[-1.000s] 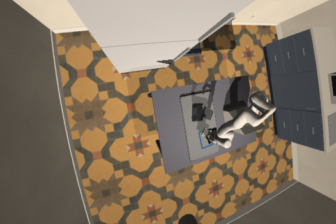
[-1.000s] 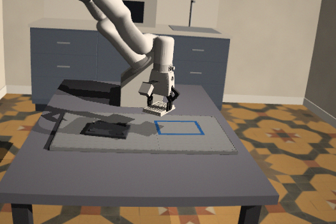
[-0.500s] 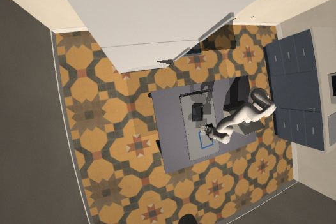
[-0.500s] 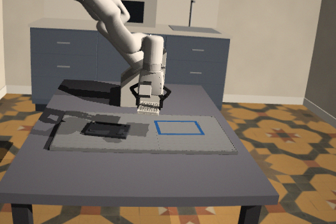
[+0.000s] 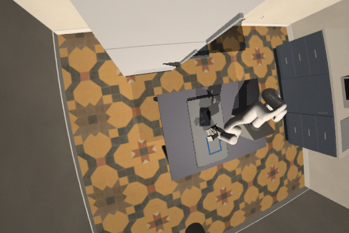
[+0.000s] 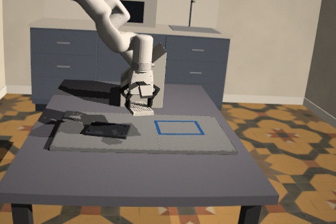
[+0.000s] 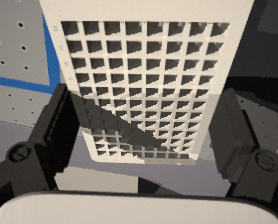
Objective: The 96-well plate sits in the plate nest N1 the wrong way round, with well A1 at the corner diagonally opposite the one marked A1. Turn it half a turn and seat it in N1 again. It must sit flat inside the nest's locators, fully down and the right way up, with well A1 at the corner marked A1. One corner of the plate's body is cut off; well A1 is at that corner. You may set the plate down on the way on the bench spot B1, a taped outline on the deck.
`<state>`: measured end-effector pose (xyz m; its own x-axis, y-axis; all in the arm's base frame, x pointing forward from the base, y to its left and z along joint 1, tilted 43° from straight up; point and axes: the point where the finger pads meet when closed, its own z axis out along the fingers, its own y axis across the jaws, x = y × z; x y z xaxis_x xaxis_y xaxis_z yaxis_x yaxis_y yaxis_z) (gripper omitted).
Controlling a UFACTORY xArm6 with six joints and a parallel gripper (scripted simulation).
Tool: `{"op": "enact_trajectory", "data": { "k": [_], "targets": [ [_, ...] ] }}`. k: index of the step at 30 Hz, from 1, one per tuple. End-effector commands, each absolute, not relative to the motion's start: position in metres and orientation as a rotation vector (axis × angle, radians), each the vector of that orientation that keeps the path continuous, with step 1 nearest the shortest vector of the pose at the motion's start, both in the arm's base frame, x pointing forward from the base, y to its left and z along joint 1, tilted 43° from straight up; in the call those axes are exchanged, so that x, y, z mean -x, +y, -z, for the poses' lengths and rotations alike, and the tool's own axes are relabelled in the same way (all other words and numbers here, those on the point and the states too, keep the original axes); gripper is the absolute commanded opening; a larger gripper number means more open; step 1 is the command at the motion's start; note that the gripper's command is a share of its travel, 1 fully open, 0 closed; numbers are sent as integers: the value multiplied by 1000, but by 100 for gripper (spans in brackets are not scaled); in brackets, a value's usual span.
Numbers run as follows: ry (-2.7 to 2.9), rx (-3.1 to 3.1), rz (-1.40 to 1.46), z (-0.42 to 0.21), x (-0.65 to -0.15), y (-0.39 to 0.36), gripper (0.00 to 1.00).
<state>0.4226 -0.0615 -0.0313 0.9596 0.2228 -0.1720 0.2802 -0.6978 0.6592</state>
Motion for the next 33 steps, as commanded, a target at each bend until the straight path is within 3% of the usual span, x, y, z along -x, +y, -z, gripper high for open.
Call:
{"op": "enact_trajectory", "data": {
  "k": [1, 33],
  "targets": [
    [545, -2346, 186, 19, -427, -72, 0],
    [1596, -1914, 600, -46, -447, -136, 0]
  ]
}}
